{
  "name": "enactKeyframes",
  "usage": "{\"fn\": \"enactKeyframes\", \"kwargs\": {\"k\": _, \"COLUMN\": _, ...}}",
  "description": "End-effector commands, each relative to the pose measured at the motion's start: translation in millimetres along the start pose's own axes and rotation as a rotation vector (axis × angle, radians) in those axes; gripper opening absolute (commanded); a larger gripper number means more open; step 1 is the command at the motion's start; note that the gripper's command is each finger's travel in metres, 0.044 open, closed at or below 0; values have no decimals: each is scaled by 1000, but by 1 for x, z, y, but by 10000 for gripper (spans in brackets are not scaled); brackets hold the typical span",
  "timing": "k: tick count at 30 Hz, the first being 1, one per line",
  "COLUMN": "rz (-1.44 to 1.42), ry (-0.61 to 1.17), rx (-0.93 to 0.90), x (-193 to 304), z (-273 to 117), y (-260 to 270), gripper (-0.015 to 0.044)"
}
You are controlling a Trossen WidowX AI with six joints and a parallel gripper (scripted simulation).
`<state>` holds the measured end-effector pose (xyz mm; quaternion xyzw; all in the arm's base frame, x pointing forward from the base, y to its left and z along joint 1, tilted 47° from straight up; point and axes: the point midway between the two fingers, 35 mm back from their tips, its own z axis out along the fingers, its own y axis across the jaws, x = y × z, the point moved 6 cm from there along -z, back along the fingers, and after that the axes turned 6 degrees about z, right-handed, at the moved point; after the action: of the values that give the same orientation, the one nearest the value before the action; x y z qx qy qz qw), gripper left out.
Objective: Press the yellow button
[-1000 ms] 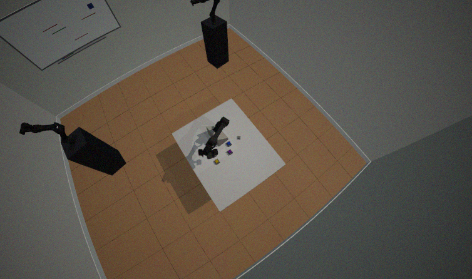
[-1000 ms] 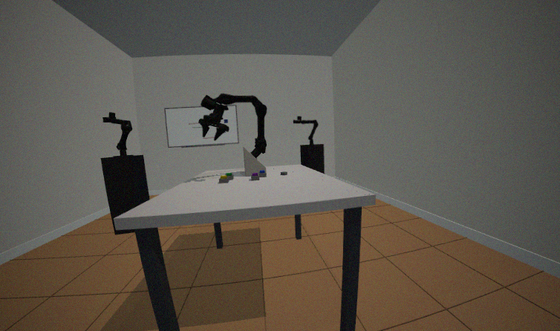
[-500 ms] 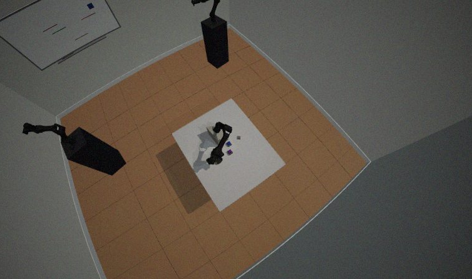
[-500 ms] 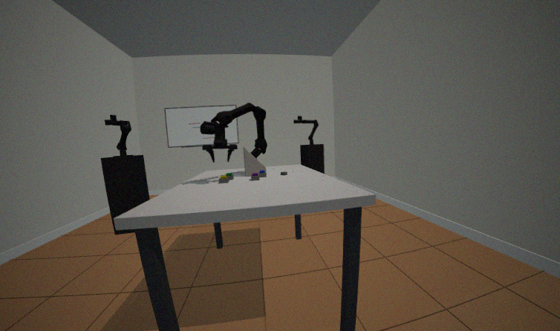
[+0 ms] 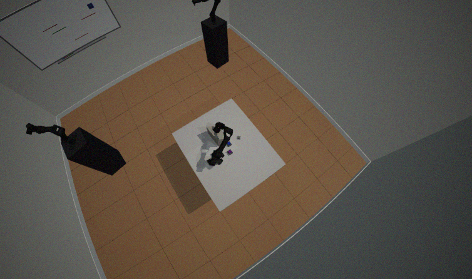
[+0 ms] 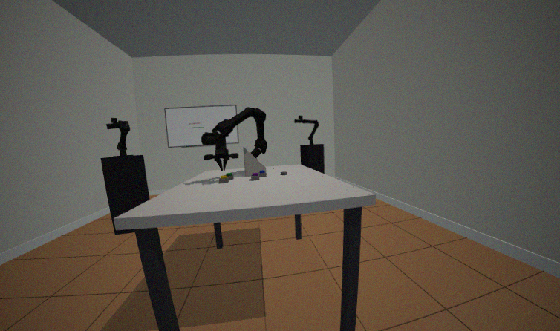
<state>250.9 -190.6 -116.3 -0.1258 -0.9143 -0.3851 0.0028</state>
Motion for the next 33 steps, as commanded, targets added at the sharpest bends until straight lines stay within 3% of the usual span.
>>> {"fn": "enactKeyframes", "kwargs": {"k": 1, "rz": 7, "ry": 1, "rx": -7, "x": 1, "z": 2, "y": 1, "gripper": 20}}
{"fn": "enactKeyframes", "kwargs": {"k": 33, "rz": 7, "ry": 1, "rx": -9, "x": 1, "z": 37, "y": 1, "gripper": 20}}
